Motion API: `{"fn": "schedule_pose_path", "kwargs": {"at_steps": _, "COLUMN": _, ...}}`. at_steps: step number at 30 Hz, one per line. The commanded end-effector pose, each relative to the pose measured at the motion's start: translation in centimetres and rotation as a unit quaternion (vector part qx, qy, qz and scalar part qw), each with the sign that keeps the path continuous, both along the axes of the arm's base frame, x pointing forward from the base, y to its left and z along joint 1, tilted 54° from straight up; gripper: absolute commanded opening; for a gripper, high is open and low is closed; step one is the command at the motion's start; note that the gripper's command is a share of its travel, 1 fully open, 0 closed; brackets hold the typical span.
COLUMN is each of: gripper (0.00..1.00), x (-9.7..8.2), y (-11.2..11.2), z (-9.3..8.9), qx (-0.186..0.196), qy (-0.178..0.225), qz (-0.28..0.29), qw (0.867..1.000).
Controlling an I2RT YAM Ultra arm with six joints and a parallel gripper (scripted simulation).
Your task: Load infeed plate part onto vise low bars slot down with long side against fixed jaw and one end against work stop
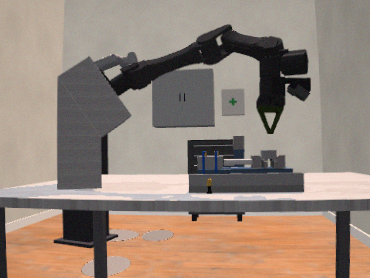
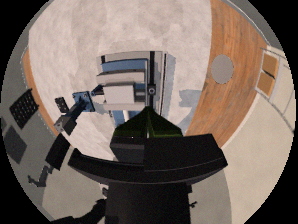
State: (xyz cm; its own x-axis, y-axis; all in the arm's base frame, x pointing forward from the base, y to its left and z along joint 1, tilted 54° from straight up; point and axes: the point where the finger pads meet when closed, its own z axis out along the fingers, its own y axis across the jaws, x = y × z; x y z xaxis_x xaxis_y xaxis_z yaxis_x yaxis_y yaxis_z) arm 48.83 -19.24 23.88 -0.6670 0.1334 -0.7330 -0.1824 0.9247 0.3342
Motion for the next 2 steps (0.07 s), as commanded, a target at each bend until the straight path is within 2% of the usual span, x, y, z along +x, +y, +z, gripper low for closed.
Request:
{"fn": "schedule_pose_path", "kwargs": {"at_steps": 1, "gripper": 0.00, "x": -1.00, "y": -1.57, "z": 3.00, "qx": -0.016, "qy": -0.028, "qz": -0.015, "qw": 0.999}}
{"fn": "schedule_pose_path", "kwargs": {"at_steps": 2, "gripper": 0.00, "x": -1.00, "y": -1.57, "z": 3.00, "qx": -0.016, "qy": -0.028, "qz": -0.015, "qw": 0.999}}
